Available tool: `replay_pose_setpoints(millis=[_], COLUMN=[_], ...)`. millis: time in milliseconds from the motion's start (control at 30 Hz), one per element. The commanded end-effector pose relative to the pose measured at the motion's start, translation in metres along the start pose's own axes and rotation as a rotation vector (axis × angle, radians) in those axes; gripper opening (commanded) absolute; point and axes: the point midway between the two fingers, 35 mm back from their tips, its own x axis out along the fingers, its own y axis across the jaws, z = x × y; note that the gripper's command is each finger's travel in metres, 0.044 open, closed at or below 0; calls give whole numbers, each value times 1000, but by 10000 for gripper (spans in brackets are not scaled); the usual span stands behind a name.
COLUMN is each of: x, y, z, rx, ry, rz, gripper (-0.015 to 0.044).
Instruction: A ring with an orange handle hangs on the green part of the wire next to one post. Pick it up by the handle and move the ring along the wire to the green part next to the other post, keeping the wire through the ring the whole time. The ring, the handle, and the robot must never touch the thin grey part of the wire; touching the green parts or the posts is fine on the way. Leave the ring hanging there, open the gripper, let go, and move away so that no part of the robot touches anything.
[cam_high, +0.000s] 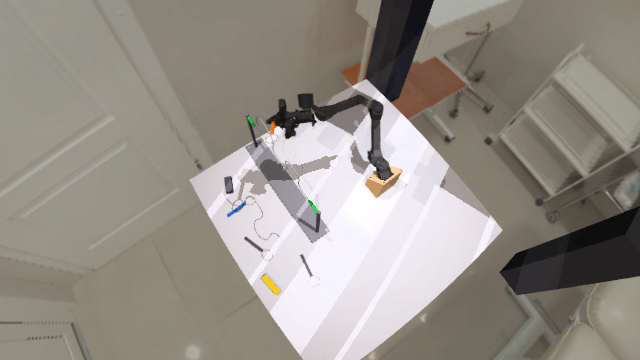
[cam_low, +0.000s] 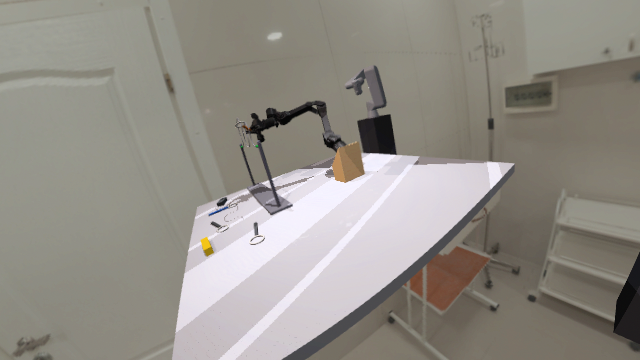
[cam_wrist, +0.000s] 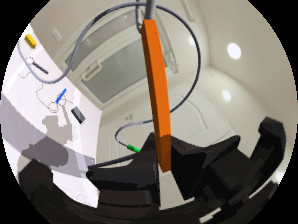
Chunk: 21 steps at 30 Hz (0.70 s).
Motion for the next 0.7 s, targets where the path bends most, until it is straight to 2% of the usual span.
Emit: replay_pose_setpoints(millis=[0, 667], x=[0, 0], y=[-1, -12], z=[1, 3], rx=[-56, -290], ry=[-12, -40], rz=[-32, -172], gripper=[-150, -150])
